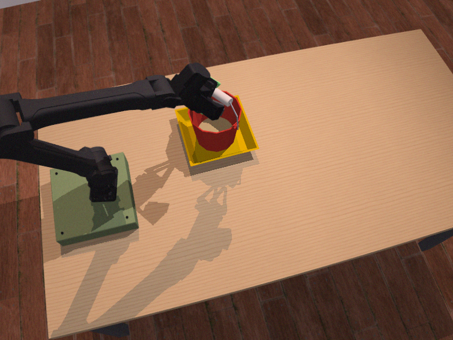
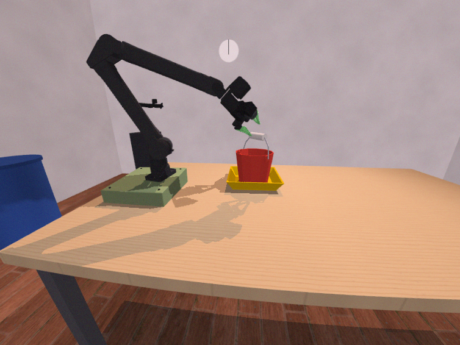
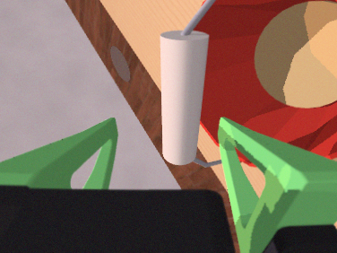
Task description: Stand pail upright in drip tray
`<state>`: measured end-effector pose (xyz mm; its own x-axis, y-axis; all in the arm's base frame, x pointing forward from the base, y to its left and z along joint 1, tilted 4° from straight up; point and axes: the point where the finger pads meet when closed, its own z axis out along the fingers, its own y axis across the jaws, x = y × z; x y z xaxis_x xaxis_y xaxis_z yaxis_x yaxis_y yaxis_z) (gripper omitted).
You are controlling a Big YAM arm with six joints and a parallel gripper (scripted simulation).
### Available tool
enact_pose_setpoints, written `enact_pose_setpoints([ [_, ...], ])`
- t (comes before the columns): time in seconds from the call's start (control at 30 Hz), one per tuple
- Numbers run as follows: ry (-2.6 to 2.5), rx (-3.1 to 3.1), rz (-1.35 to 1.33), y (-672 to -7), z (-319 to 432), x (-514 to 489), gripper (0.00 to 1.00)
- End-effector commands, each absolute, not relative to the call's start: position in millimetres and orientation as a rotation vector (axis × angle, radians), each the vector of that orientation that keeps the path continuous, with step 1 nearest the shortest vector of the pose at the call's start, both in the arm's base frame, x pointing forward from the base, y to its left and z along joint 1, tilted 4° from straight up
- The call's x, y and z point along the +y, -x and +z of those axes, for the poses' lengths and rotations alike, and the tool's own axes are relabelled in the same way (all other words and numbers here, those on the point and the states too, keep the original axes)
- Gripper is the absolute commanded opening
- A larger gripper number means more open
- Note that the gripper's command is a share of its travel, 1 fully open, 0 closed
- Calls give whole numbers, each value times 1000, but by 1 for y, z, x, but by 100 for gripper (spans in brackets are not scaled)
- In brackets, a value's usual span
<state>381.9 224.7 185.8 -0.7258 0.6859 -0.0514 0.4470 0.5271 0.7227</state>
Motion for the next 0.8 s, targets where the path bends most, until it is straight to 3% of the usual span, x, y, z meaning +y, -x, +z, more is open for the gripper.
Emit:
enact_pose_setpoints([
  [0.0, -920, 2424, 1020, -378, 199, 216, 70],
  [0.57, -920, 2425, 1019, -356, 226, 196, 70],
  [0.77, -886, 2370, 1061, -360, 271, 193, 70],
])
